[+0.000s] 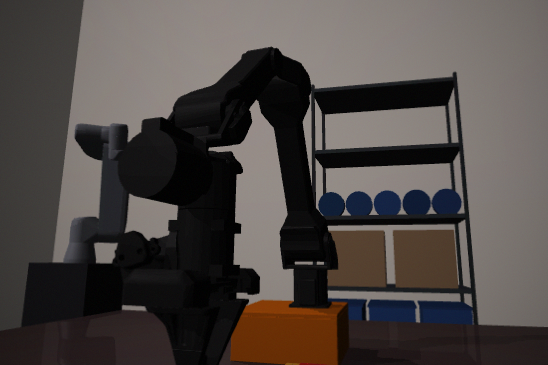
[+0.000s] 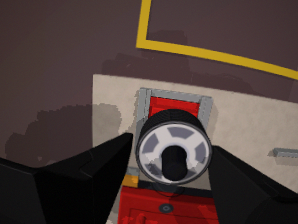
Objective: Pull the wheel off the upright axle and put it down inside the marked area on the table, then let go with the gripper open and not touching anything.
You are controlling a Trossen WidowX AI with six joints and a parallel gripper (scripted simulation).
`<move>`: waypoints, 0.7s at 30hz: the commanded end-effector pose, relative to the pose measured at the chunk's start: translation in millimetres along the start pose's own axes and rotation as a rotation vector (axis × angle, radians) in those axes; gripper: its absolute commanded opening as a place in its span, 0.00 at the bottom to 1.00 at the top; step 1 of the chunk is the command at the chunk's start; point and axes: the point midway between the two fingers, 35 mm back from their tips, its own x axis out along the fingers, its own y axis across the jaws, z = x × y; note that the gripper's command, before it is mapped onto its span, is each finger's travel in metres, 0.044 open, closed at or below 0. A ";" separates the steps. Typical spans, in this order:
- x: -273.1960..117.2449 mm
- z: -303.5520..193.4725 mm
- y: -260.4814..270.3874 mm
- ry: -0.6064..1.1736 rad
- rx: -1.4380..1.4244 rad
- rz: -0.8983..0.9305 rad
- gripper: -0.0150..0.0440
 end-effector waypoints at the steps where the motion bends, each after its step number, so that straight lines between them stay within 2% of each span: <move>1: -0.3 0.0 0.1 0.000 0.000 0.000 0.56; 5: -0.3 0.0 0.1 0.000 0.000 0.000 0.52; 11: -1.4 0.0 0.2 0.000 0.000 0.000 0.25; 21: -4.6 0.1 0.4 0.000 0.000 0.000 0.25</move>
